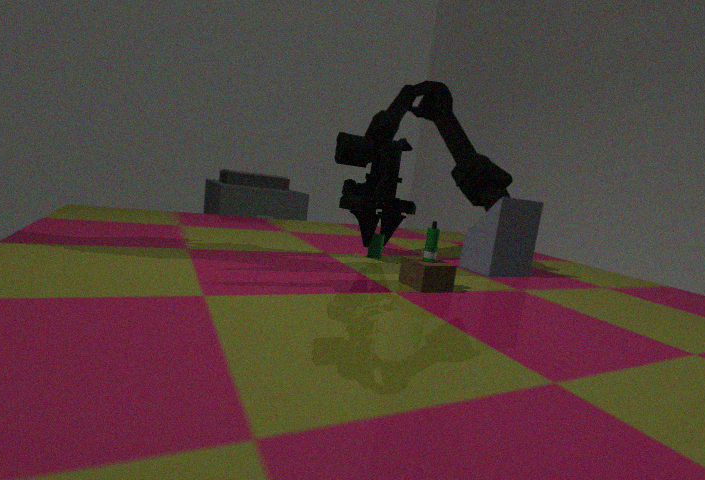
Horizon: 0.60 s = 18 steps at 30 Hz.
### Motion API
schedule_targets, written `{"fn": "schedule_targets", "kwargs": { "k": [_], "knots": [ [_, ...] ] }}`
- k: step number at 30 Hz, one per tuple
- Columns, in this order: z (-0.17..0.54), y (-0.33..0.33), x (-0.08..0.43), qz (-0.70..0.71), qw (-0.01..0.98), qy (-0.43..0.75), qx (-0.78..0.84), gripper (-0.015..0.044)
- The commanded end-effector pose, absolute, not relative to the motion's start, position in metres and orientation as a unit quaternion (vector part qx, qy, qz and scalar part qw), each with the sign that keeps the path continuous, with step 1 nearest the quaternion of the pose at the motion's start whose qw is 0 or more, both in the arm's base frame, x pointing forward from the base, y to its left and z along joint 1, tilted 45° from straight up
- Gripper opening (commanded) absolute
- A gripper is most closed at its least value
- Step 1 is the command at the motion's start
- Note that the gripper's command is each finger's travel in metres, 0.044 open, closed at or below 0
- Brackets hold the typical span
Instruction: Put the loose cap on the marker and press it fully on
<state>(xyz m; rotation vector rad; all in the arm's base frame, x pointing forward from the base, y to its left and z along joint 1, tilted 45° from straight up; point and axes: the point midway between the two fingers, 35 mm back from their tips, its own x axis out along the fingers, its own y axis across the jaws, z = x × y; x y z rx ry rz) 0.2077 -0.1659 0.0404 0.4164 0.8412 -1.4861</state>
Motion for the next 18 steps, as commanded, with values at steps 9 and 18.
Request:
{"fn": "schedule_targets", "kwargs": {
  "k": [9, 18],
  "knots": [
    [0.0326, -0.1724, 0.2036, -0.651, 0.637, 0.372, 0.178, 0.0141],
    [0.0327, -0.1721, 0.2038, -0.651, 0.637, 0.372, 0.178, 0.0061]
  ]
}}
